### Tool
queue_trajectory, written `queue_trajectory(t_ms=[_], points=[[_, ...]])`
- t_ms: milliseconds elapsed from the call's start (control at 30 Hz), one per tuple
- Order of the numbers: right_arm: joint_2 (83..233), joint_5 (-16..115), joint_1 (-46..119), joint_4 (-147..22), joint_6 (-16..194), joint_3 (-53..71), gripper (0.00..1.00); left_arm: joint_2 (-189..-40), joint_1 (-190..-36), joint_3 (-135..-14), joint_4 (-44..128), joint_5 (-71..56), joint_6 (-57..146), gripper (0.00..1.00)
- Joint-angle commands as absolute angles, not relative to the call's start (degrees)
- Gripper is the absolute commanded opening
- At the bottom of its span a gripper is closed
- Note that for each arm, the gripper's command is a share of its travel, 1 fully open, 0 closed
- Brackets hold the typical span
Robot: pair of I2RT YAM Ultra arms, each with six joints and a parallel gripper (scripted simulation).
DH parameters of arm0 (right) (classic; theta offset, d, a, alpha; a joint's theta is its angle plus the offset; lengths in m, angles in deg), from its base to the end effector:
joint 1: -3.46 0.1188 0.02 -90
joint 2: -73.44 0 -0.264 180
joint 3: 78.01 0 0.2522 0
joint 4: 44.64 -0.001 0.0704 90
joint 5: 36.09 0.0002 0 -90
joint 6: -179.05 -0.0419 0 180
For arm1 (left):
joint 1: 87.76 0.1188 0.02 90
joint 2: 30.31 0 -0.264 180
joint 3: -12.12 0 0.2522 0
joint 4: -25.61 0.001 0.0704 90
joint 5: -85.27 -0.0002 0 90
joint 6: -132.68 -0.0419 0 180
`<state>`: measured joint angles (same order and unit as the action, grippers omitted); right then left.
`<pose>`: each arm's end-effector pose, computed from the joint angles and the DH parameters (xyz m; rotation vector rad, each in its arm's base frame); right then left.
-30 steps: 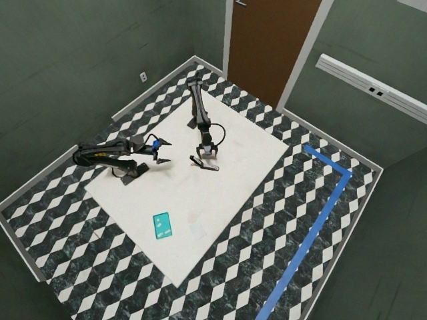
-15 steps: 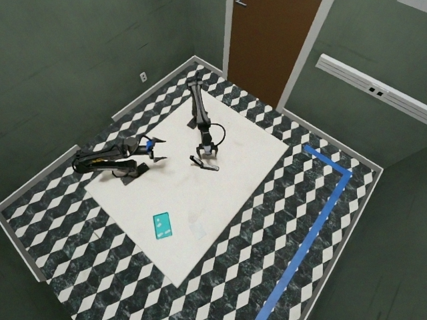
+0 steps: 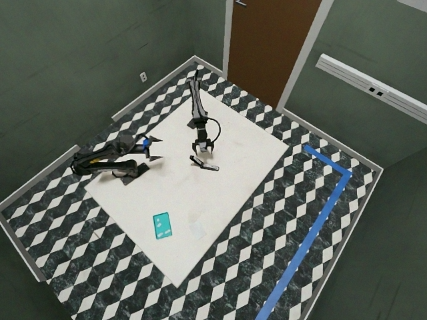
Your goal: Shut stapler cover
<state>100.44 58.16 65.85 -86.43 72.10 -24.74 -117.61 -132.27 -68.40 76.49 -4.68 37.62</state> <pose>0.0570 0.1044 0.3201 -0.6978 1.8080 0.8847 0.2274 -0.2221 0.2577 1.0890 2.3593 -0.2532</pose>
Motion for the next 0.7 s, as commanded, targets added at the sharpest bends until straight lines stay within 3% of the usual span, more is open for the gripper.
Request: queue_trajectory(t_ms=[0, 267, 667], points=[[97.53, 59.46, 67.71, -94.19, 71.70, -17.93, 1.00, -113.72, -135.83, -72.44, 82.36, -6.26, 36.32, 1.00], [96.03, 59.70, 70.25, -102.30, 71.51, -8.41, 1.00, -113.01, -139.50, -75.18, 84.06, -5.85, 36.72, 1.00], [96.38, 61.38, 72.90, -102.02, 70.91, -7.11, 1.00, -112.99, -139.37, -75.21, 84.14, -5.83, 36.75, 1.00]])
